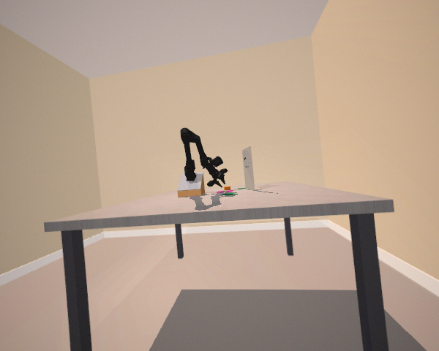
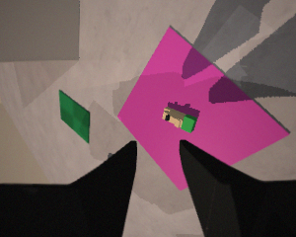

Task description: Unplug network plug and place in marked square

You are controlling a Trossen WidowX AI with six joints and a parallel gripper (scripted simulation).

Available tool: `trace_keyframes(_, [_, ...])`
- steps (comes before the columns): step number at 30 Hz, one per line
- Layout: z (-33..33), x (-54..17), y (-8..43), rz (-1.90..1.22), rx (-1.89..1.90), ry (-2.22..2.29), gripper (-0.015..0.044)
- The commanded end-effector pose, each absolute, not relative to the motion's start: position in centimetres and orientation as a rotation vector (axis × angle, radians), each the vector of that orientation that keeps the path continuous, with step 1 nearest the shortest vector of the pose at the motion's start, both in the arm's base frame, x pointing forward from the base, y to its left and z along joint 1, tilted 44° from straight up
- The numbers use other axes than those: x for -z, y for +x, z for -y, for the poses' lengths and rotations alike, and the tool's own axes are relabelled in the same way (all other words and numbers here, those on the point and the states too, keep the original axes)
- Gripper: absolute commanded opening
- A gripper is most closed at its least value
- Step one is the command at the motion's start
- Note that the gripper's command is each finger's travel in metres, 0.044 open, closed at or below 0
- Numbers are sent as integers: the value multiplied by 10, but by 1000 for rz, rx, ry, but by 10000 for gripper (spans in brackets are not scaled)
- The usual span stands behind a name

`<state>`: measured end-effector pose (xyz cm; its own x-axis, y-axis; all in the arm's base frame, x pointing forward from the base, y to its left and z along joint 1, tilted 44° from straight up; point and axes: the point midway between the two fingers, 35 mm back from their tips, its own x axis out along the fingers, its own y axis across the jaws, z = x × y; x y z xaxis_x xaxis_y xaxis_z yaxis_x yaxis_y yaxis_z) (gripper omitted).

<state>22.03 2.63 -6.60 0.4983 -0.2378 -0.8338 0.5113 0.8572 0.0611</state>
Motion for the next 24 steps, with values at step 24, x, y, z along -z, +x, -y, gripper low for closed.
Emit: trace_keyframes(24, [-51,44,221,-945,464,330,156])
